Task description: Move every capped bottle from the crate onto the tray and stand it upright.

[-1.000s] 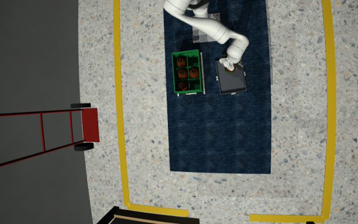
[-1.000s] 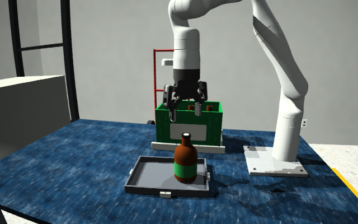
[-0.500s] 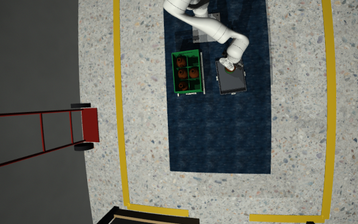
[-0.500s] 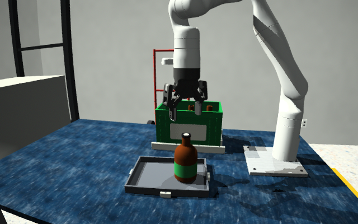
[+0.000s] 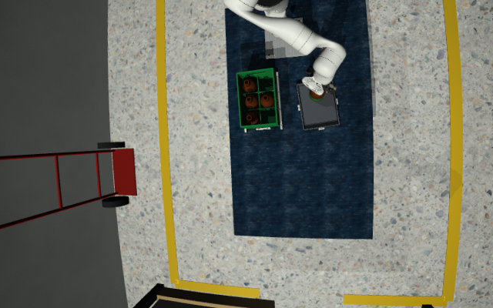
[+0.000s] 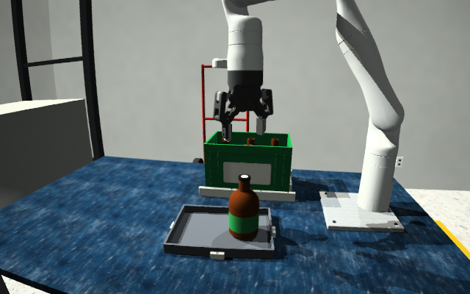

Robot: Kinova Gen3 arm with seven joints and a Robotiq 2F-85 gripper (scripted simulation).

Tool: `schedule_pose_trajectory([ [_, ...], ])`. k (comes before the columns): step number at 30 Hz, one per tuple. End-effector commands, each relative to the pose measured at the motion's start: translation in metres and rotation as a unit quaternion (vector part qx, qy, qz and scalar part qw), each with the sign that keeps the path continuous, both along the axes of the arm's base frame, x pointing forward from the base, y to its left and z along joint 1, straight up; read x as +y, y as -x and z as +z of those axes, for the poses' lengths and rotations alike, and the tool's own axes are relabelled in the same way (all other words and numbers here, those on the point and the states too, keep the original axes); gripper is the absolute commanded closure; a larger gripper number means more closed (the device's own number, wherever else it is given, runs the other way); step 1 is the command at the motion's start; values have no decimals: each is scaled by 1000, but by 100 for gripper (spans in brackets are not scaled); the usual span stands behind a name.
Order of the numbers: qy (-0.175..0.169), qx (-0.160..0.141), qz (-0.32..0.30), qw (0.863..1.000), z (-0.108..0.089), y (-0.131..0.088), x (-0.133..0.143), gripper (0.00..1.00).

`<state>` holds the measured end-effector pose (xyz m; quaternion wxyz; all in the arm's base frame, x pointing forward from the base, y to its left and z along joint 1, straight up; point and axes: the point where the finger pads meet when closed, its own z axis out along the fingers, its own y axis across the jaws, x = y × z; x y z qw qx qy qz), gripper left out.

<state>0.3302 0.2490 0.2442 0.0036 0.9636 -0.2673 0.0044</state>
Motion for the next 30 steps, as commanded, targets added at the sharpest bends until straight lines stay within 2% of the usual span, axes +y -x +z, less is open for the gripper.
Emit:
schedule_pose_trajectory([
  [1,-3,-1,-1,1000,12,0,1,0],
  [3,-1,-2,0,1000,8,-1,0,0],
  [17,-3,-1,-1,1000,42,0,1,0],
  [20,-1,-3,-2,1000,37,-1,0,0],
  [30,-2,-2,-1,1000,43,0,1,0],
])
